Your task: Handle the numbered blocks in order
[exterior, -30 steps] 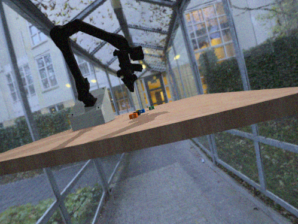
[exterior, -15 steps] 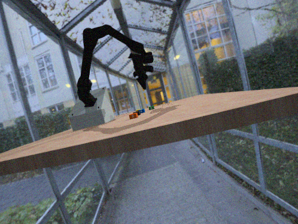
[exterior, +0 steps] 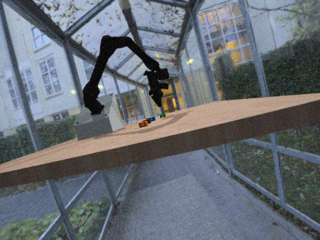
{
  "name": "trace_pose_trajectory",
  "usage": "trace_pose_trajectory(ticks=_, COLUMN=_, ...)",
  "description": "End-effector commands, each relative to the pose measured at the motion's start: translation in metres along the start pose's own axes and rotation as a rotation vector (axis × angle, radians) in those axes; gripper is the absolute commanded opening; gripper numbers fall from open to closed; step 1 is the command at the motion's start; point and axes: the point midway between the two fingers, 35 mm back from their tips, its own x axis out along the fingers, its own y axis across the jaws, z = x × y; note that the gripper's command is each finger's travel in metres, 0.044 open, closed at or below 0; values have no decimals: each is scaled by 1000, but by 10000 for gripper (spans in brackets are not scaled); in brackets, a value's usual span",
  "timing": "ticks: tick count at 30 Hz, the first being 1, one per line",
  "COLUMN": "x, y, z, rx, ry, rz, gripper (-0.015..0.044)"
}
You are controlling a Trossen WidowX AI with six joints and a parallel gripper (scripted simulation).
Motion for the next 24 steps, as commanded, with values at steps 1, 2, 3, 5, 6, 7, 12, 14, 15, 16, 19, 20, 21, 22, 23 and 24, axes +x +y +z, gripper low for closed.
trace_pose_trajectory(ticks=1, x=20, y=1, z=-5, rx=-14, ry=6, rz=-10, gripper=383)
trace_pose_trajectory(ticks=2, x=20, y=1, z=-5, rx=-14, ry=6, rz=-10, gripper=400)
trace_pose_trajectory(ticks=3, x=21, y=1, z=-5, rx=-14, ry=6, rz=-10, gripper=400)
trace_pose_trajectory(ticks=5, x=23, y=1, z=-5, rx=-14, ry=6, rz=-10, gripper=400)
trace_pose_trajectory(ticks=6, x=24, y=1, z=-5, rx=-14, ry=6, rz=-10, gripper=400)
trace_pose_trajectory(ticks=7, x=26, y=1, z=-5, rx=-14, ry=6, rz=-10, gripper=400)
trace_pose_trajectory(ticks=12, x=34, y=1, z=-5, rx=-14, ry=6, rz=-10, gripper=400)
trace_pose_trajectory(ticks=14, x=37, y=1, z=-5, rx=-14, ry=6, rz=-10, gripper=400)
trace_pose_trajectory(ticks=15, x=39, y=1, z=-5, rx=-14, ry=6, rz=-10, gripper=400)
trace_pose_trajectory(ticks=16, x=40, y=1, z=-5, rx=-14, ry=6, rz=-11, gripper=400)
trace_pose_trajectory(ticks=19, x=45, y=1, z=-5, rx=-14, ry=6, rz=-11, gripper=400)
trace_pose_trajectory(ticks=20, x=47, y=1, z=-5, rx=-14, ry=6, rz=-11, gripper=400)
trace_pose_trajectory(ticks=21, x=48, y=1, z=-5, rx=-14, ry=6, rz=-11, gripper=400)
trace_pose_trajectory(ticks=22, x=50, y=1, z=-5, rx=-14, ry=6, rz=-11, gripper=400)
trace_pose_trajectory(ticks=23, x=52, y=1, z=-5, rx=-14, ry=6, rz=-11, gripper=400)
trace_pose_trajectory(ticks=24, x=53, y=0, z=-5, rx=-14, ry=6, rz=-12, gripper=400)
